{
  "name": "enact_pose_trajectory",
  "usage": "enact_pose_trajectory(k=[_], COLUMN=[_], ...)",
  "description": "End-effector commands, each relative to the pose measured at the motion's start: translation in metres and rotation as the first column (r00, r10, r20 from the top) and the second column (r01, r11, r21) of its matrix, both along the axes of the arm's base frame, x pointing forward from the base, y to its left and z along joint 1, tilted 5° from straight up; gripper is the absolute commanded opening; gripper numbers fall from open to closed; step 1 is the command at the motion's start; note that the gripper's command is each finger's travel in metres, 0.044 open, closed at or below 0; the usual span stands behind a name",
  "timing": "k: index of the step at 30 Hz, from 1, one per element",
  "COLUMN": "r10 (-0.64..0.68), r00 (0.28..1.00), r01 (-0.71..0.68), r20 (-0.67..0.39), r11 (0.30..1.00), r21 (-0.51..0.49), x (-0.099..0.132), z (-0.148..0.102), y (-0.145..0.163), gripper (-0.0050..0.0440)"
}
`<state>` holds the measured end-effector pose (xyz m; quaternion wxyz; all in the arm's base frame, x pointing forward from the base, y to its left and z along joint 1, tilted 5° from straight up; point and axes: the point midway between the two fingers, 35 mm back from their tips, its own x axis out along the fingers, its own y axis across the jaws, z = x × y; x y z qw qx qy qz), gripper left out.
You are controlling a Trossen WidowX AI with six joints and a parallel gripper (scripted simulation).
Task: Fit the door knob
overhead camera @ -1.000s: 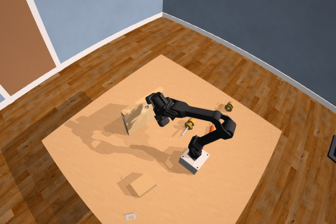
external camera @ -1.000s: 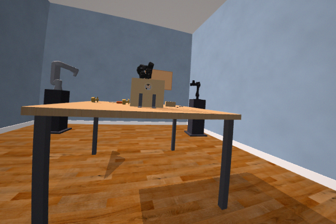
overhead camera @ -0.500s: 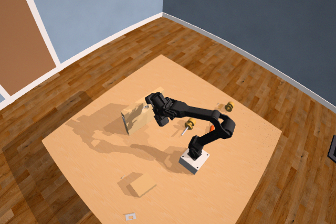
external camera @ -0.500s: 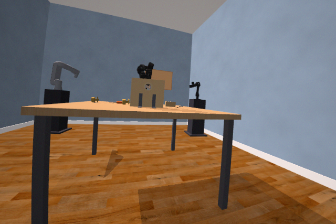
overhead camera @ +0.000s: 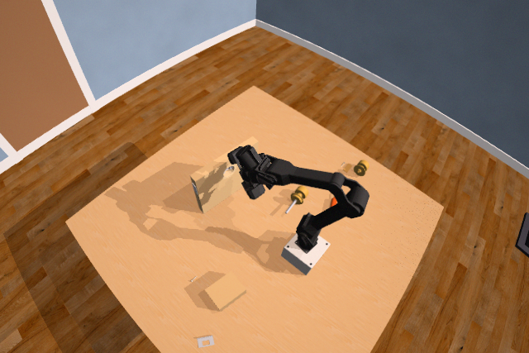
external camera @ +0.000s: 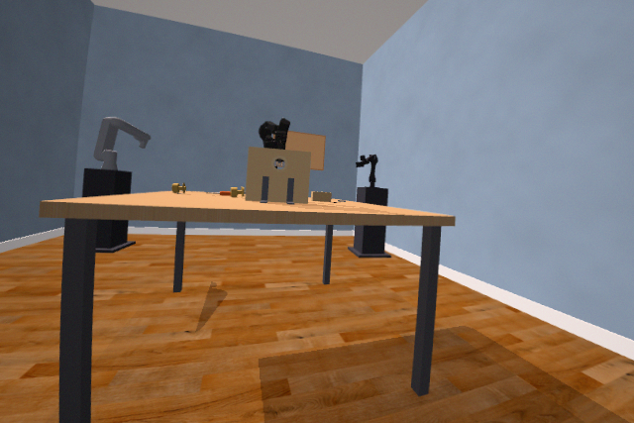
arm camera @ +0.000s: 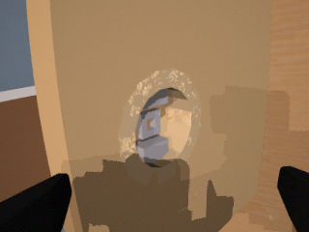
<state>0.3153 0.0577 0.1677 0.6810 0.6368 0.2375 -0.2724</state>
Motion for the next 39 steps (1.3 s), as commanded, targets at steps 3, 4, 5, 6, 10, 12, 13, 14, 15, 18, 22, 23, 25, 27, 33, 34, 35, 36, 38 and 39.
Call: enact_pose_trajectory(k=[3,4,5,6,10,12,13,14,15,18,22,23,25,27,33,34,35,36,38,39], r10=[0.006,0.006,0.006,0.006,0.006,0.006,0.006,0.006,0.006,0.006,0.006,0.006,0.006,0.006,0.006,0.006,0.006,0.006,0.006,0.006], r00=[1.000,1.000,1.000,1.000,1.000,1.000,1.000,1.000,1.000,1.000,1.000,1.000,1.000,1.000,1.000,1.000,1.000,1.000,1.000,1.000], r01=[-0.006,-0.006,-0.006,-0.006,-0.006,-0.006,-0.006,-0.006,-0.006,-0.006,-0.006,-0.006,-0.006,-0.006,-0.006,-0.006,-0.006,-0.006,-0.006,-0.006], r20=[-0.004,-0.004,-0.004,-0.004,-0.004,-0.004,-0.004,-0.004,-0.004,-0.004,-0.004,-0.004,-0.004,-0.004,-0.004,-0.004,-0.004,-0.004,-0.004,-0.004], r11=[1.000,1.000,1.000,1.000,1.000,1.000,1.000,1.000,1.000,1.000,1.000,1.000,1.000,1.000,1.000,1.000,1.000,1.000,1.000,1.000], r21=[0.001,0.001,0.001,0.001,0.001,0.001,0.001,0.001,0.001,0.001,0.001,0.001,0.001,0.001,0.001,0.001,0.001,0.001,0.001,0.001], x=[0.003,0.003,0.004,0.004,0.005,0.005,0.005,0.005,0.007,0.007,0.008,0.010,0.010,0.011,0.013,0.013,0.013,0.013,0.014,0.014], z=[-0.004,-0.004,-0.005,-0.005,-0.006,-0.006,-0.006,-0.006,-0.007,-0.008,-0.009,-0.010,-0.010,-0.012,-0.013,-0.013,-0.013,-0.013,-0.014,-0.014], y=[0.001,0.001,0.001,0.000,0.000,0.000,0.000,0.000,0.000,0.000,0.000,0.000,0.000,0.000,0.000,0.000,0.000,0.000,0.000,0.000], gripper=[0.0440,0.0440,0.0440,0.0440,0.0440,0.0440,0.0440,0.0440,0.0440,0.0440,0.0440,0.0440,0.0440,0.0440,0.0440,0.0440,0.0440,0.0440,0.0440,0.0440])
